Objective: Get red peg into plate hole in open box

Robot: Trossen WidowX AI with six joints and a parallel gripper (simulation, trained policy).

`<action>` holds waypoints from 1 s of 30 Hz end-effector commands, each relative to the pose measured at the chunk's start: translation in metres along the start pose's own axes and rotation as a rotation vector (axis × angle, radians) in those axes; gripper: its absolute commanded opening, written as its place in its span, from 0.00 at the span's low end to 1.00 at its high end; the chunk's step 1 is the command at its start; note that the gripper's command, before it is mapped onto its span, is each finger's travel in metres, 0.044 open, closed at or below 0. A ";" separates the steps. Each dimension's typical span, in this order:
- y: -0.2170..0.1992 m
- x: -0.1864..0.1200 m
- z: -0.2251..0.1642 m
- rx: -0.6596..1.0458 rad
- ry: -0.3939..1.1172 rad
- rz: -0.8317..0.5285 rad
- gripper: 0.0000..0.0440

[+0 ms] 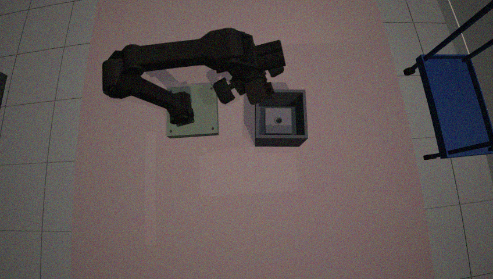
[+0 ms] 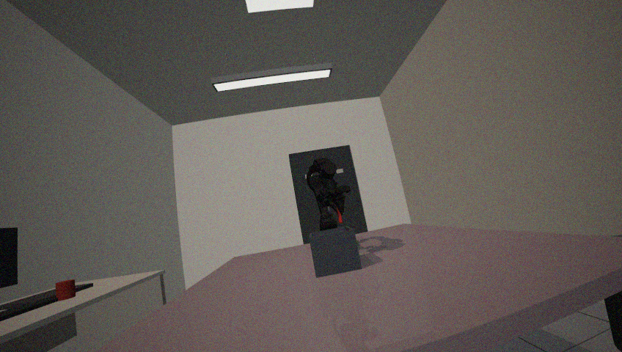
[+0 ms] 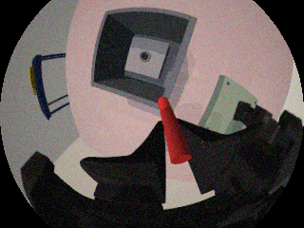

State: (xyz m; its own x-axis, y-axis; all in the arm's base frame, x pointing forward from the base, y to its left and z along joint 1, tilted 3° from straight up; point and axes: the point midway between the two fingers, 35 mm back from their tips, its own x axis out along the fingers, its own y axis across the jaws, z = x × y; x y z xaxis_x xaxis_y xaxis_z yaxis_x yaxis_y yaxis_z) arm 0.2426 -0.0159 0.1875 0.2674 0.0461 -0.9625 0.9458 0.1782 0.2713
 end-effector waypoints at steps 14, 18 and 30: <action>0.006 0.007 0.042 0.023 -0.020 -0.043 0.00; 0.007 0.011 0.051 0.025 -0.018 -0.050 0.00; 0.009 0.036 0.076 0.024 -0.009 -0.078 0.00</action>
State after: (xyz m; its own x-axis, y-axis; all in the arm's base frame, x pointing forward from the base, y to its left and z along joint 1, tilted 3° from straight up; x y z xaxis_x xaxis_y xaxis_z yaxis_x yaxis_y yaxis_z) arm 0.2729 -0.0843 0.1604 0.1987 0.0189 -0.9799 0.9683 0.1509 0.1993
